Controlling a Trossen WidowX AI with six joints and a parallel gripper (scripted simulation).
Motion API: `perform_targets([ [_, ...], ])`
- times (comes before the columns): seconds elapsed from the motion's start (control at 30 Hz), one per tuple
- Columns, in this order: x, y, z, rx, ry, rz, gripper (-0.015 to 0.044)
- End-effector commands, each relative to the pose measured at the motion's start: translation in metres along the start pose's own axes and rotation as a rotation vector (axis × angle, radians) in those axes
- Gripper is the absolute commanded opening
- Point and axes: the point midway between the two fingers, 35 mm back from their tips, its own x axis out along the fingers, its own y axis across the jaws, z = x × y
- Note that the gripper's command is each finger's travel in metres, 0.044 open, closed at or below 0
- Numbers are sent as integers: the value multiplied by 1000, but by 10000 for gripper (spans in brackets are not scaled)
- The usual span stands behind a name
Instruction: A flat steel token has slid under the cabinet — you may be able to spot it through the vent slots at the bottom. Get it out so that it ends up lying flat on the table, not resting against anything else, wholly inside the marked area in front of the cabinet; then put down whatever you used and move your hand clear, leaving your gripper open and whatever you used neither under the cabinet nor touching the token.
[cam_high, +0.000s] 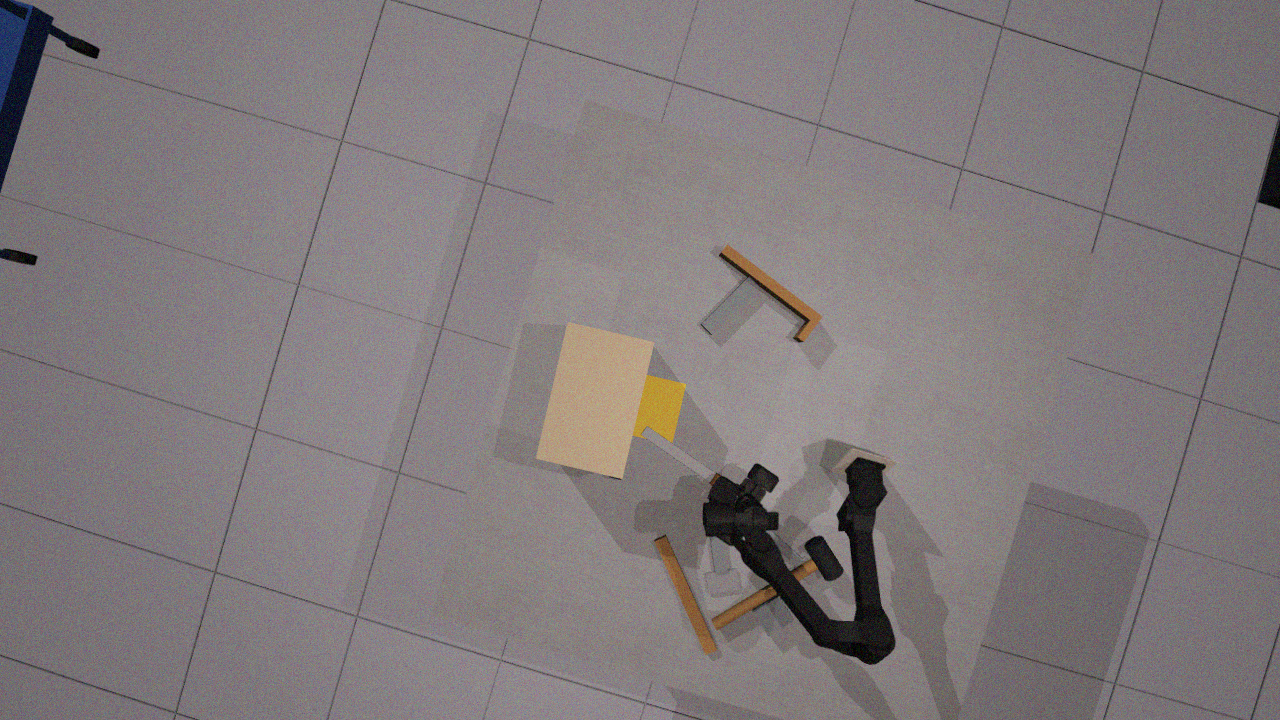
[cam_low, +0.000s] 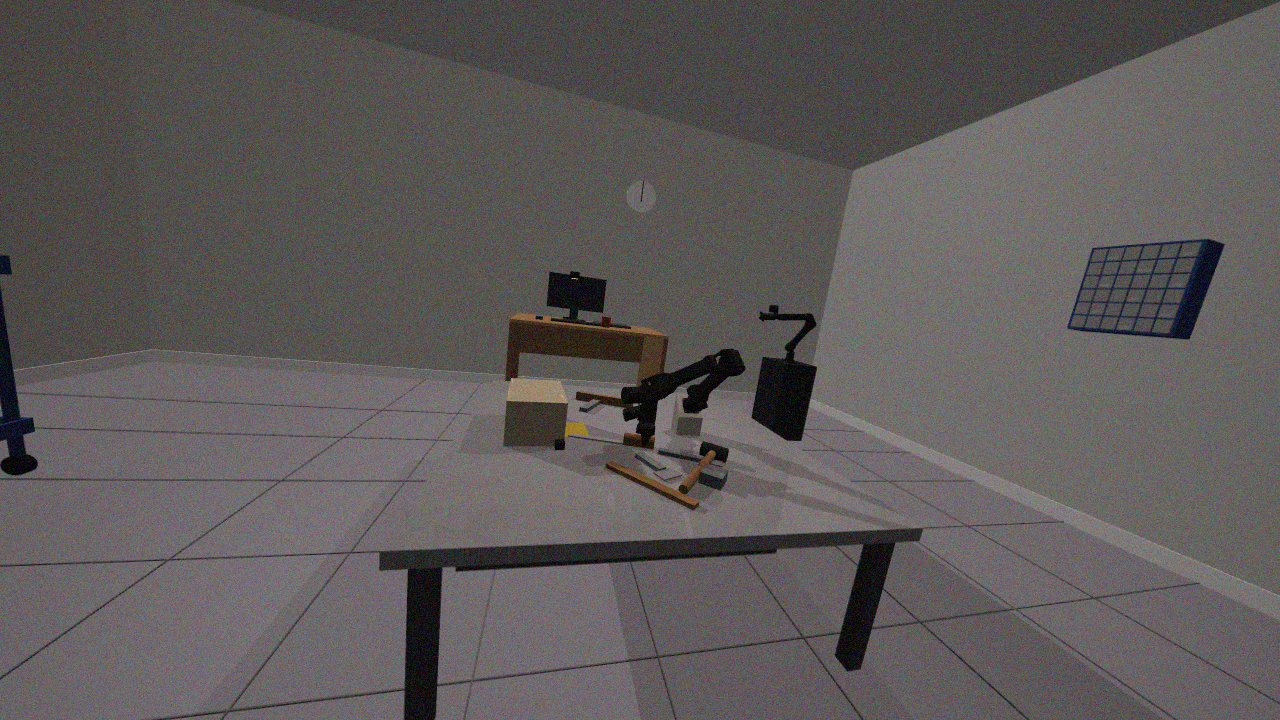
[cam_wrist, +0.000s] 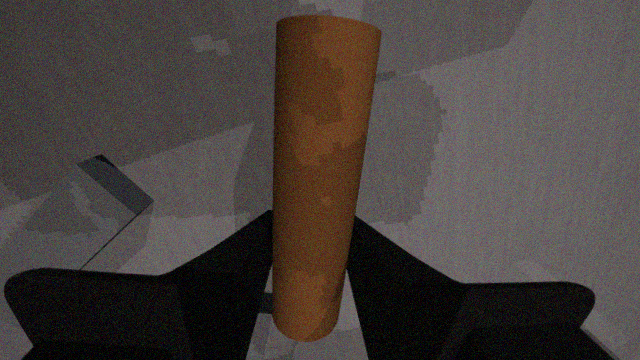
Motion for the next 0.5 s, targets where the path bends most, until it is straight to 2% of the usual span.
perform_targets([
  [0.0, 0, 0, 0, 0, 0, 0, 184],
  [0.03, 0, 0, 0, 0, 0, 0, 200],
  [0.17, 0, 0, 0, 0, 0, 0, 200],
  [0.27, 0, 0, 0, 0, -3, 9, 270],
  [0.47, 0, 0, 1, -6, -4, 11, 270],
])
